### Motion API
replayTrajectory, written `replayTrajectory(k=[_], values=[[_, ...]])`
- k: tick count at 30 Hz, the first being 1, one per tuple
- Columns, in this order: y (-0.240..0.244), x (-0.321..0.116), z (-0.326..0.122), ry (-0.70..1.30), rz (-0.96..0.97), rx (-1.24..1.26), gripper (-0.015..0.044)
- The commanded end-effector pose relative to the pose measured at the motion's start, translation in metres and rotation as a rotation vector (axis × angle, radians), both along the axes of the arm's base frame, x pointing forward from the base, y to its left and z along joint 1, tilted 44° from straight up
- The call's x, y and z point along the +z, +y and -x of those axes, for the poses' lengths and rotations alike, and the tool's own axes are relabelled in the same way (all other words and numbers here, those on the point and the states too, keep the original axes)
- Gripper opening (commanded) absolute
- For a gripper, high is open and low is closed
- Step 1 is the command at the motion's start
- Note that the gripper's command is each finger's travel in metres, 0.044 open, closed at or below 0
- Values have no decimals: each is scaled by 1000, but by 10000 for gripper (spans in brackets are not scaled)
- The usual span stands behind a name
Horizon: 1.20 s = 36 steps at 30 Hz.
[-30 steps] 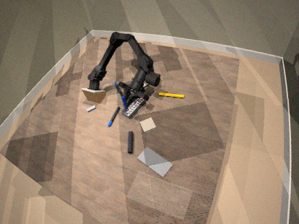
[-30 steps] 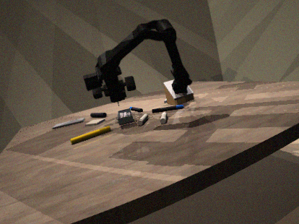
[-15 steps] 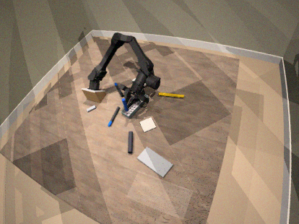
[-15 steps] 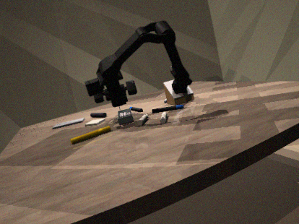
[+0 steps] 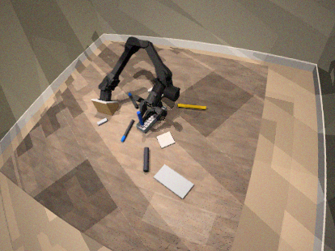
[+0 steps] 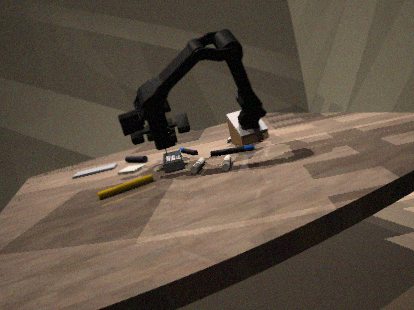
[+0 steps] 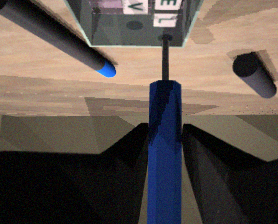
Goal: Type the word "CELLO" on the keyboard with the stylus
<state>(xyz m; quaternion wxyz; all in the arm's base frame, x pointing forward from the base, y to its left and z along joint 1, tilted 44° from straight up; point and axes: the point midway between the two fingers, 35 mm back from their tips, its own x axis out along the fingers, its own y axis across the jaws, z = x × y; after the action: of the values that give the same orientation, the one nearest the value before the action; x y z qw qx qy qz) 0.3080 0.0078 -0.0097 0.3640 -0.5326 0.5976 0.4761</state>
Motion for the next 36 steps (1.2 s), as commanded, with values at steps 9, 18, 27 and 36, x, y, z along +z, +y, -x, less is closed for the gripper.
replayTrajectory(k=[9, 18, 27, 36], values=[[4, -4, 1, -1, -5, -4, 81], [6, -6, 1, -1, -5, -4, 81], [8, -9, 2, -1, -5, -4, 81], [11, -11, 2, -1, -5, -4, 81]])
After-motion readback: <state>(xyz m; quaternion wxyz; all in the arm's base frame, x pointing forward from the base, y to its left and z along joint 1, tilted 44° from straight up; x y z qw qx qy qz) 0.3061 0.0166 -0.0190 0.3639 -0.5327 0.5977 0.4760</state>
